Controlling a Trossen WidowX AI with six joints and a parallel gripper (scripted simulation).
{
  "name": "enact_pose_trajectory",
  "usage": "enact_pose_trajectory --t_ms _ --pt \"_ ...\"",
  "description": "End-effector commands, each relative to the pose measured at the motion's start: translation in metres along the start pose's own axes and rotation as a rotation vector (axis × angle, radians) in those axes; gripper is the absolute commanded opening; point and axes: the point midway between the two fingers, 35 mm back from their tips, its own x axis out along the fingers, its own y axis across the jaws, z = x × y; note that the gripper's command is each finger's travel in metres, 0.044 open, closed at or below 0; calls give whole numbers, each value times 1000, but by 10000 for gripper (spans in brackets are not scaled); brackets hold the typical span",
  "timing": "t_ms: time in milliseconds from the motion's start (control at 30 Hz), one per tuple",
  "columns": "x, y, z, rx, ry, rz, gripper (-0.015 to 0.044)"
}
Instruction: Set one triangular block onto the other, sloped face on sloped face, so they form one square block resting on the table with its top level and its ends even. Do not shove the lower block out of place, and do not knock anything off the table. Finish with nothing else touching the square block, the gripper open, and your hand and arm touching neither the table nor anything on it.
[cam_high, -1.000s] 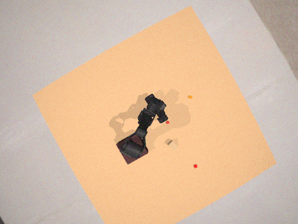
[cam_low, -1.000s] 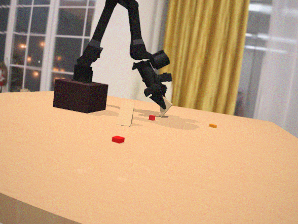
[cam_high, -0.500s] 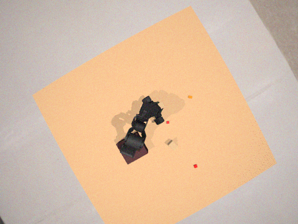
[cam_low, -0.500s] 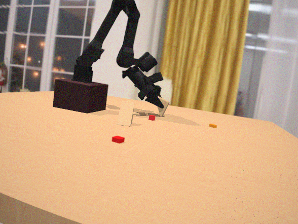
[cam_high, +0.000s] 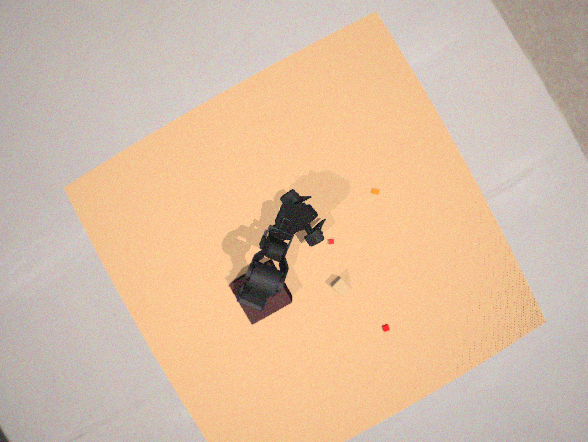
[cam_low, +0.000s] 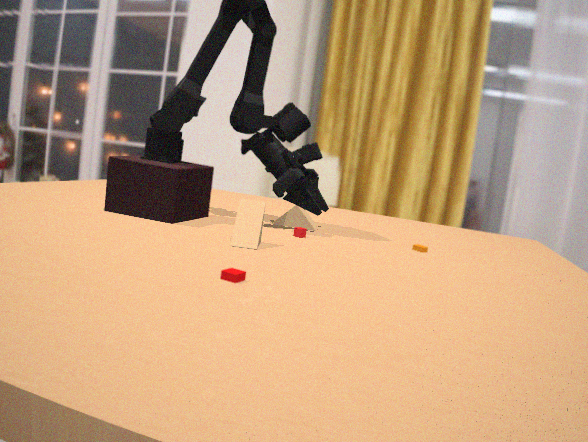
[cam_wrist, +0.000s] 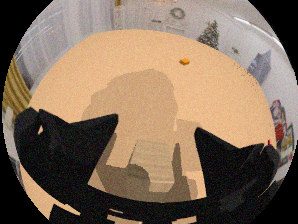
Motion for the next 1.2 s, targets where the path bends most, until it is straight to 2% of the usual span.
enact_pose_trajectory --t_ms 0,233,567,733,1167 --pt "0 1 1 5 -1 2 440" --pt "-8 4 17 4 -2 2 440" --pt "-63 1 77 1 -1 0 440" --pt "-59 3 74 -3 5 2 440" --pt "-10 17 77 -124 563 -37 440"
